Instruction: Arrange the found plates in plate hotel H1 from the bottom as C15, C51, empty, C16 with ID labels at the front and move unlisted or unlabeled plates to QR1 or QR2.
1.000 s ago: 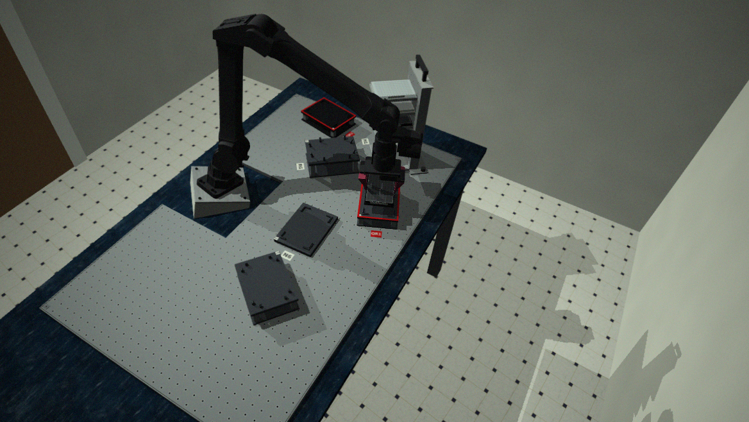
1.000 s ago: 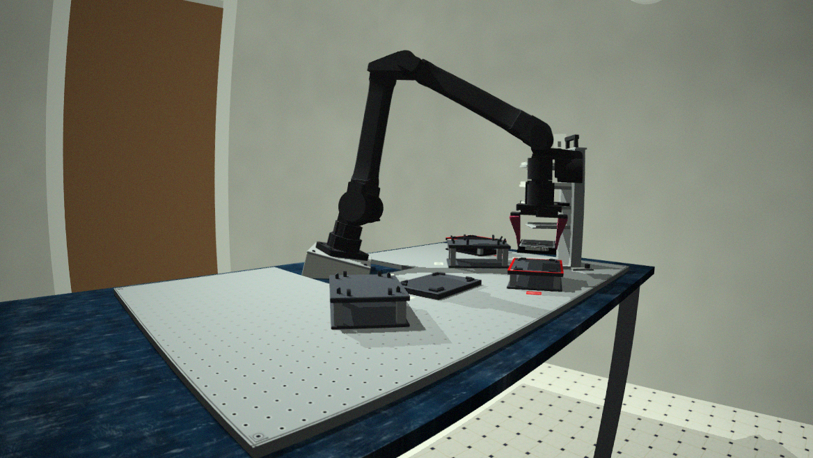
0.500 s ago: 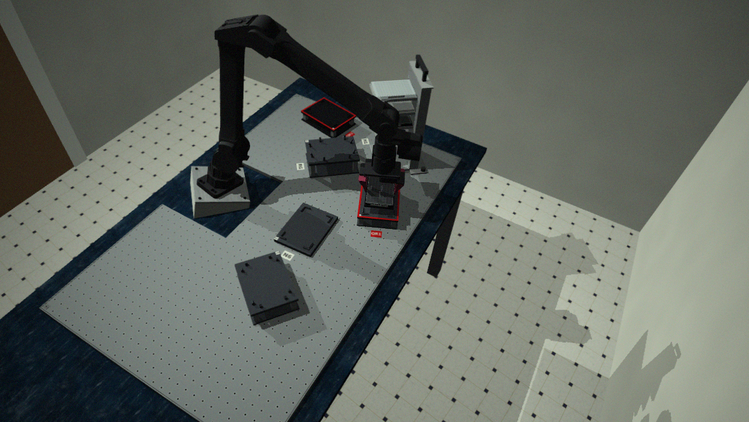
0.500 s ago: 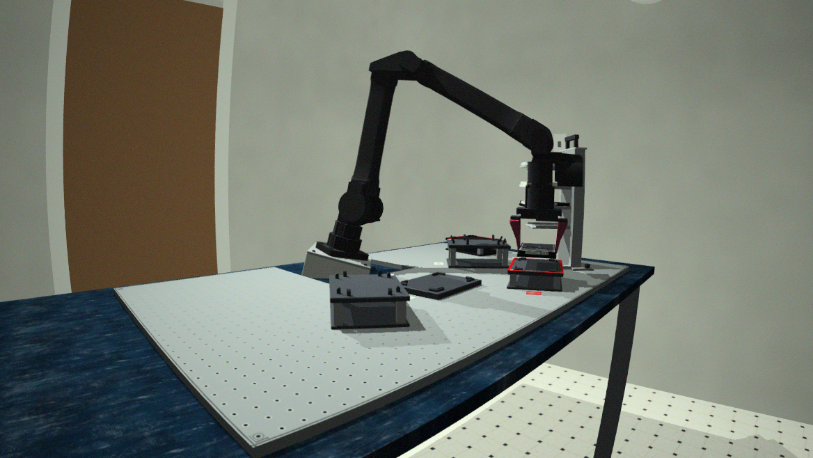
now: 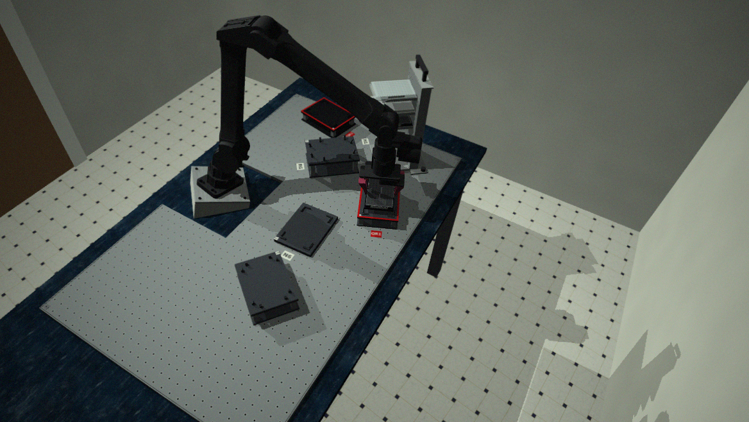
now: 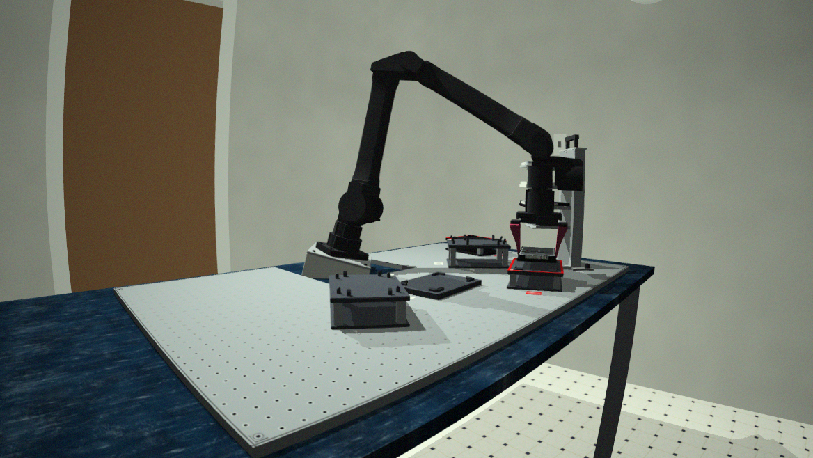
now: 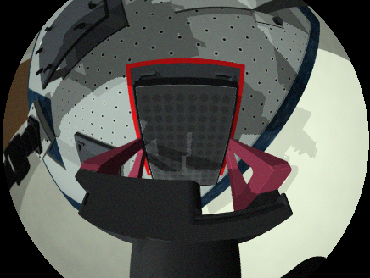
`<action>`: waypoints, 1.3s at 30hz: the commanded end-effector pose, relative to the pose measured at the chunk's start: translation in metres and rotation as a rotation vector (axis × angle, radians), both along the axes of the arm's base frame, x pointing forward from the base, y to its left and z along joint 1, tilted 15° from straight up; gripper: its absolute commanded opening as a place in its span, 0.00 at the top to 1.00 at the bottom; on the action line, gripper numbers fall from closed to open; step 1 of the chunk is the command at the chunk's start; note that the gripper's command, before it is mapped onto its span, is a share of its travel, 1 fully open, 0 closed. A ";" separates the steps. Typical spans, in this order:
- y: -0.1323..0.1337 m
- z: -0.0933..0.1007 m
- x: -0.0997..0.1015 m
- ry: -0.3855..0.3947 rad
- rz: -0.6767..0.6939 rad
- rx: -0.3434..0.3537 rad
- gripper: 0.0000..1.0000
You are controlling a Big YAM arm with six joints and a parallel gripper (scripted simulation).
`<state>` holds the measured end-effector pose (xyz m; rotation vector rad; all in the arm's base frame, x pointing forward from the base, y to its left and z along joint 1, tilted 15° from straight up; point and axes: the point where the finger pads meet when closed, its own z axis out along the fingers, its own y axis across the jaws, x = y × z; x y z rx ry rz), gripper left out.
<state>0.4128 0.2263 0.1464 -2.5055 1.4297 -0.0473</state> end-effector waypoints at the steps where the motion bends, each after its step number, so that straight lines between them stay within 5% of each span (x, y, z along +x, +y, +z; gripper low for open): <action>1: 0.007 0.000 0.002 -0.008 0.000 0.005 0.14; 2: 0.008 0.017 0.009 -0.035 -0.003 0.018 0.14; 7: 0.007 -0.004 0.003 -0.007 -0.001 0.004 0.14; 18: 0.009 -0.009 0.005 -0.011 -0.001 0.006 0.14; 19: 0.010 0.003 0.008 -0.028 0.000 0.014 0.14; 23: 0.008 -0.015 0.003 -0.005 -0.001 0.003 0.14; 32: 0.008 0.001 0.012 -0.035 -0.001 0.018 0.14; 33: 0.008 0.001 0.012 -0.035 -0.001 0.018 0.00; 39: 0.008 0.001 0.012 -0.035 -0.001 0.018 0.00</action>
